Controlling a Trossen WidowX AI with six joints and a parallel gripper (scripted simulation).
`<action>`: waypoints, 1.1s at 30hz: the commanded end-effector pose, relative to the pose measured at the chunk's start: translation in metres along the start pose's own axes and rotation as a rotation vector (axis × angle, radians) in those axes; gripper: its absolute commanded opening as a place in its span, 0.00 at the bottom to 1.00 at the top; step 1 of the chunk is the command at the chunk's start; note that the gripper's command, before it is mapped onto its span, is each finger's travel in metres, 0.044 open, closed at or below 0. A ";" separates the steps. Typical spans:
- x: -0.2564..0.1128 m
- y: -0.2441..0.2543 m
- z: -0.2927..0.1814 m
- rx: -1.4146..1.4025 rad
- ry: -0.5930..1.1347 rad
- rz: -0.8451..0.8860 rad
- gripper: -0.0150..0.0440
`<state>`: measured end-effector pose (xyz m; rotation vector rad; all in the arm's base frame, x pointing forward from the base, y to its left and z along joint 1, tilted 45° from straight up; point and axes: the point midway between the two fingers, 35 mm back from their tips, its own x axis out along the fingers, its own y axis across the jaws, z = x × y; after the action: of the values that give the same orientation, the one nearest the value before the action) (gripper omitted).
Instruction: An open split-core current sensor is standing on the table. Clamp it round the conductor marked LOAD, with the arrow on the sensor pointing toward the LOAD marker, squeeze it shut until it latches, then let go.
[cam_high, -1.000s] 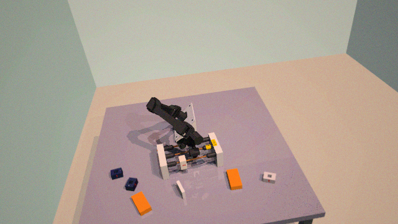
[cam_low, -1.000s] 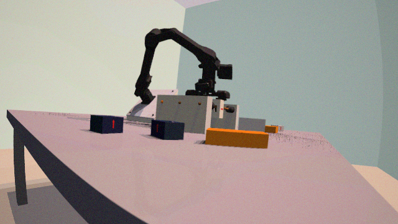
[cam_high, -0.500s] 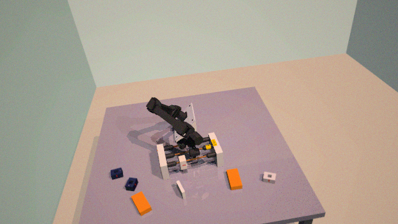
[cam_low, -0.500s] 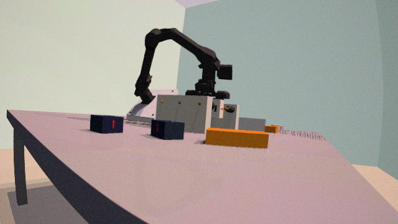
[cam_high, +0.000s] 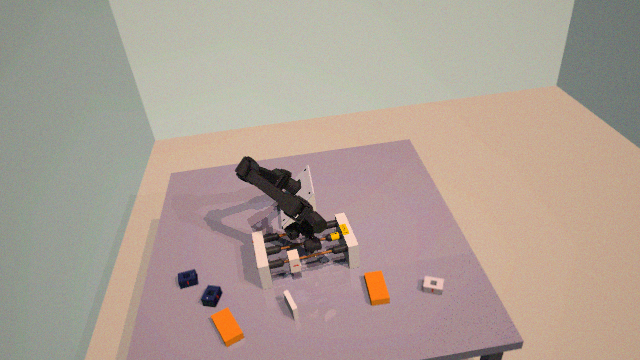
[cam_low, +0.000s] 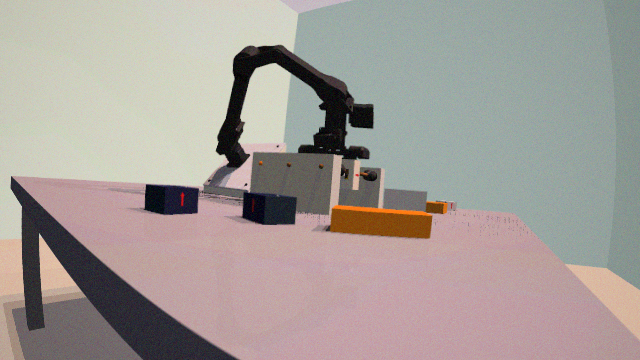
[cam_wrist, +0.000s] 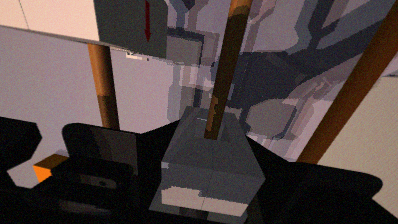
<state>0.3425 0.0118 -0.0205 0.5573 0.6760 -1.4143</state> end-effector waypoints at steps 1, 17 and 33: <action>-0.001 0.000 0.000 0.001 0.000 0.001 0.56; -0.004 -0.001 0.000 -0.011 -0.005 -0.006 0.25; -0.004 -0.001 0.000 -0.011 -0.005 -0.006 0.79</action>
<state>0.3411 0.0142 -0.0177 0.5442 0.6814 -1.4164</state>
